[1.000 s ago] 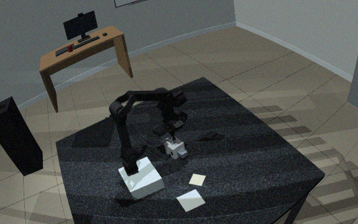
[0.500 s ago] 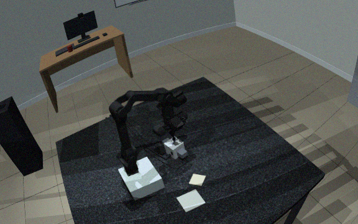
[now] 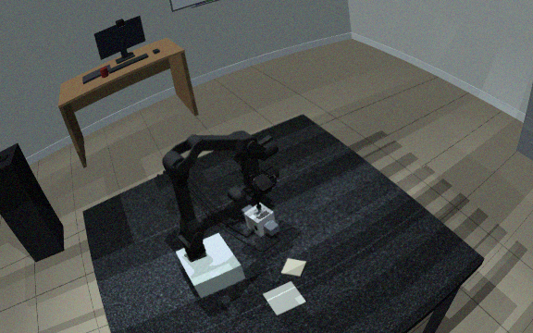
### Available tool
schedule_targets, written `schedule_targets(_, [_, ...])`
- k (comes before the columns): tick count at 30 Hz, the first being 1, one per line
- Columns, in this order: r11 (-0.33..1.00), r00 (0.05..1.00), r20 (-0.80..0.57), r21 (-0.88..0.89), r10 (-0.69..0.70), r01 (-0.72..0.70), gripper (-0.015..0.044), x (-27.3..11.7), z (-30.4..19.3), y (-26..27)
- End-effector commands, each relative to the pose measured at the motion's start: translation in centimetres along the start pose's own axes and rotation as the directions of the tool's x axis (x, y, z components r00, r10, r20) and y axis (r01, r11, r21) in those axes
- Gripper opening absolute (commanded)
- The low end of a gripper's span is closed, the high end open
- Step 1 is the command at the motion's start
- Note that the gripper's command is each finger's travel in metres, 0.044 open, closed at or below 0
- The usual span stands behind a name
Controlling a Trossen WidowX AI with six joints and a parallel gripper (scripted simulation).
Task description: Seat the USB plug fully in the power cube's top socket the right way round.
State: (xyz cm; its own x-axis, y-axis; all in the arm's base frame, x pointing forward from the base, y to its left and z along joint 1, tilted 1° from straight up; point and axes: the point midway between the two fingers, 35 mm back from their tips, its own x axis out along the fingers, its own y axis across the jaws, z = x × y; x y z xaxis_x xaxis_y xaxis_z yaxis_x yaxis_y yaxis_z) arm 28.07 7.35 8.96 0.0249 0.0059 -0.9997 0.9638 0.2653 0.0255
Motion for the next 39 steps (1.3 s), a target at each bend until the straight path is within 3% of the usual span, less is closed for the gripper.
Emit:
schedule_targets(1, [1.0,1.0,-0.006,-0.004,-0.002,0.002,0.0,0.12,-0.06,-0.01])
schedule_targets(39, [1.0,0.999,-0.036,-0.004,-0.002,0.002,0.0,0.57,-0.31,0.0])
